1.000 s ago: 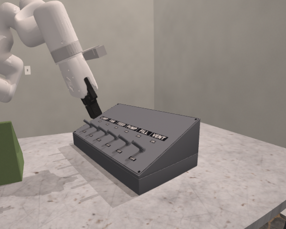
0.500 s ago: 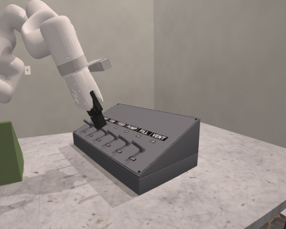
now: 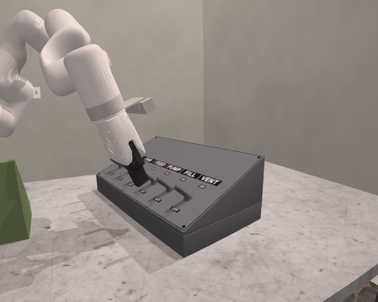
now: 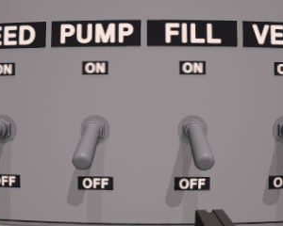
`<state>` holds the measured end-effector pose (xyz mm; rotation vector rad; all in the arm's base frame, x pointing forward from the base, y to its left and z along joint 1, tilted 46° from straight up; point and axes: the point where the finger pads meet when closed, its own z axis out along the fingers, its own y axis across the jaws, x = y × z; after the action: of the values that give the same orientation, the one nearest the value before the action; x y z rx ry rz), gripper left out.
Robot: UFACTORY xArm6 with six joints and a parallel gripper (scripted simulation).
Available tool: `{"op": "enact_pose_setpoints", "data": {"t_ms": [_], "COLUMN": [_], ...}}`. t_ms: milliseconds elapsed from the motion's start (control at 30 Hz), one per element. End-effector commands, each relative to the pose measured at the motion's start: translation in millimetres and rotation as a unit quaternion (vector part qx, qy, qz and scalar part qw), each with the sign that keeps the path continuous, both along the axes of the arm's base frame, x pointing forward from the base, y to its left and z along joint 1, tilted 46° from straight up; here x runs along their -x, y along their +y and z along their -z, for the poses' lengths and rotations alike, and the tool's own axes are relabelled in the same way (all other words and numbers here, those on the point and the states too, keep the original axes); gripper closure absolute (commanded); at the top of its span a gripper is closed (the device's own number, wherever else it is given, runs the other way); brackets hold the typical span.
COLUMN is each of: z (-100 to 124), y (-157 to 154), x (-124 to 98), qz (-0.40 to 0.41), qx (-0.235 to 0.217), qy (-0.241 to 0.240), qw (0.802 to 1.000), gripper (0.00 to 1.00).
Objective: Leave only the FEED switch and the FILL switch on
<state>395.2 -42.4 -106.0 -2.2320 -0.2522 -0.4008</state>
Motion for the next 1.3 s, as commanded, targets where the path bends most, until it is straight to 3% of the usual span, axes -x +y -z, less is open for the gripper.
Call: {"op": "enact_pose_setpoints", "data": {"t_ms": [0,1267], "z": [7,16], "y": [8,20], "x": [-4,-8], "qz": [0.001,0.001], "qx": [0.001,0.001], "qy": [-0.002,-0.002], "qw": [1.0,1.0], "gripper": [1.0,1.0]}}
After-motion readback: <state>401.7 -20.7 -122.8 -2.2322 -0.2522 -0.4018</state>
